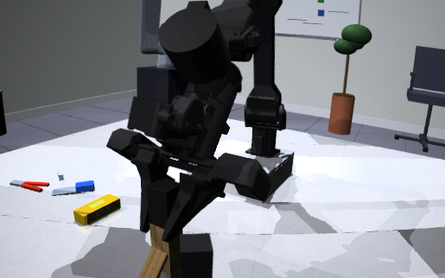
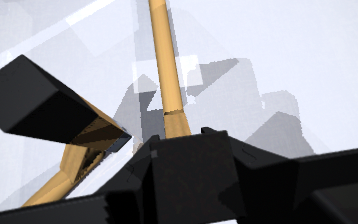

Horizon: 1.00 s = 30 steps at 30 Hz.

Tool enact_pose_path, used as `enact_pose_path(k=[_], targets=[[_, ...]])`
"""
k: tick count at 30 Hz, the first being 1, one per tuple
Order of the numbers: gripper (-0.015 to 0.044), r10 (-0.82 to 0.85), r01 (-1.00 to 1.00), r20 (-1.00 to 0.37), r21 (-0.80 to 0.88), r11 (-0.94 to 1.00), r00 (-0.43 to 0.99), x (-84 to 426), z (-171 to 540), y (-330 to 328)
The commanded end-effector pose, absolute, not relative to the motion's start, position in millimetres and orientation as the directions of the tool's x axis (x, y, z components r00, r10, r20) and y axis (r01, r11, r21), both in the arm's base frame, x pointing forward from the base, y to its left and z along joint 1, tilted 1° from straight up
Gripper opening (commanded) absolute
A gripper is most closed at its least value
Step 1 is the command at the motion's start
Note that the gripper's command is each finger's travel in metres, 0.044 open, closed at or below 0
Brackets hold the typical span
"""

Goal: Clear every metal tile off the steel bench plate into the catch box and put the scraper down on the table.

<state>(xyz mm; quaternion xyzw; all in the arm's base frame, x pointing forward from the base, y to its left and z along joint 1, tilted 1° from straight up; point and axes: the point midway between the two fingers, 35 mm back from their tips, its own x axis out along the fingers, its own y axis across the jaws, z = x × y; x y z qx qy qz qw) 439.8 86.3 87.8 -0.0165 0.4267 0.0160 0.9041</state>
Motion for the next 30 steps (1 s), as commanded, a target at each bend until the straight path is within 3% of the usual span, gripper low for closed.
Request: enact_pose_path(k=[1,30], targets=[[0.0000,0.017,-0.043,-0.763,-0.015,0.999,0.646,435,92,88],[0.0000,0.017,-0.043,-0.764,-0.015,0.999,0.645,401,89,87]])
